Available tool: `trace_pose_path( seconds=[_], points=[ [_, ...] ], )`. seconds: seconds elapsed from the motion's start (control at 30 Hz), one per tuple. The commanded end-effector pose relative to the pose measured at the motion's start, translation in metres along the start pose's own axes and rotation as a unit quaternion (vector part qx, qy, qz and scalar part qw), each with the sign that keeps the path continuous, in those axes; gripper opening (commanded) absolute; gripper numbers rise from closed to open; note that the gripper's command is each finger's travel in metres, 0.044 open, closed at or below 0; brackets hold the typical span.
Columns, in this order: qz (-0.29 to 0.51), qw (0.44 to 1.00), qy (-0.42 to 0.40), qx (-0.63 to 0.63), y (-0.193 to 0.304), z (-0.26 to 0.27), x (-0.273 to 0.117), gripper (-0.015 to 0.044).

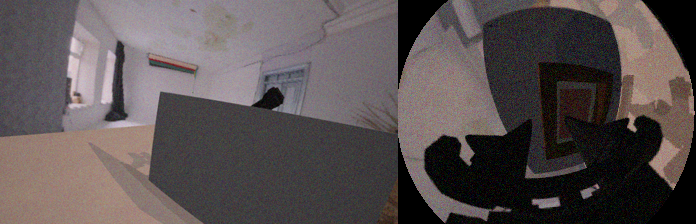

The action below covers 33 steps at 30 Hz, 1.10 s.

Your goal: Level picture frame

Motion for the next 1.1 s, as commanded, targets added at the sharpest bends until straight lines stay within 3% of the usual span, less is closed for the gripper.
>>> trace_pose_path(
  seconds=[0.0, 0.93, 1.07],
  points=[
    [0.003, 1.0, 0.001, -0.001, 0.0009, 0.0, 0.0006, 0.026],
    [0.003, 1.0, 0.001, -0.001, 0.0016, -0.0002, 0.0009, 0.026],
    [0.003, 1.0, 0.001, -0.001, 0.0016, -0.0002, 0.0009, 0.0155]
  ],
)
Point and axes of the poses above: the point midway between the two fingers, 35 mm back from their tips, its own x axis out along the fingers, its own z axis across the jaws, y = z × x, the point moved 2 cm from there along -x, back along the fingers, and after that the axes turned 15 degrees about x, right-handed, at the moved point
